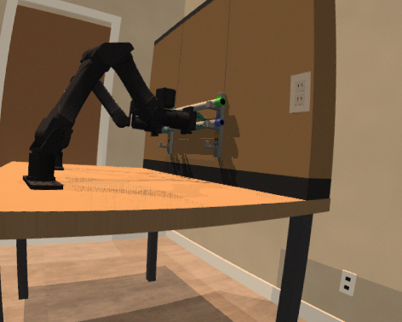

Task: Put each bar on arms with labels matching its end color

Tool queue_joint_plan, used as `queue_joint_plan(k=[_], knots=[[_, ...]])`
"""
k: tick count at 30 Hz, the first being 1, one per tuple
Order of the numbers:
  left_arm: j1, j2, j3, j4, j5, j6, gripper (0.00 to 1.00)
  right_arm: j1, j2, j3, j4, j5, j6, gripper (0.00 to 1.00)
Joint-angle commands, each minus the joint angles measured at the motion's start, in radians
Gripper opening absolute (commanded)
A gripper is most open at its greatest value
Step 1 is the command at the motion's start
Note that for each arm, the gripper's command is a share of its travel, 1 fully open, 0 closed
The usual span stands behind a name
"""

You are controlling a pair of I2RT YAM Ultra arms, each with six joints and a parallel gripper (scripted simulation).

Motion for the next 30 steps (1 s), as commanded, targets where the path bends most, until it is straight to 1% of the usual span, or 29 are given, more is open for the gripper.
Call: queue_joint_plan(k=[1, 8, 10, 25, 27, 30], knots=[[0.01, 0.003, -0.008, 0.03, 0.012, 0.001, 0.13, -0.003, 0.0, -0.008, 0.025, -0.009, -0.002, 0.12], [0.01, 0.003, -0.008, 0.03, 0.012, 0.001, 0.24, -0.003, 0.0, -0.008, 0.025, -0.009, -0.002, 0.23], [0.01, 0.003, -0.008, 0.03, 0.012, 0.001, 0.24, -0.003, 0.0, -0.008, 0.025, -0.009, -0.002, 0.23], [0.01, 0.003, -0.008, 0.03, 0.012, 0.001, 0.47, -0.003, 0.0, -0.008, 0.025, -0.009, -0.002, 0.46], [0.01, 0.003, -0.008, 0.03, 0.012, 0.001, 0.47, -0.003, 0.0, -0.008, 0.025, -0.009, -0.002, 0.46], [0.01, 0.003, -0.008, 0.03, 0.012, 0.001, 0.52, -0.003, 0.0, -0.008, 0.025, -0.009, -0.002, 0.51]])
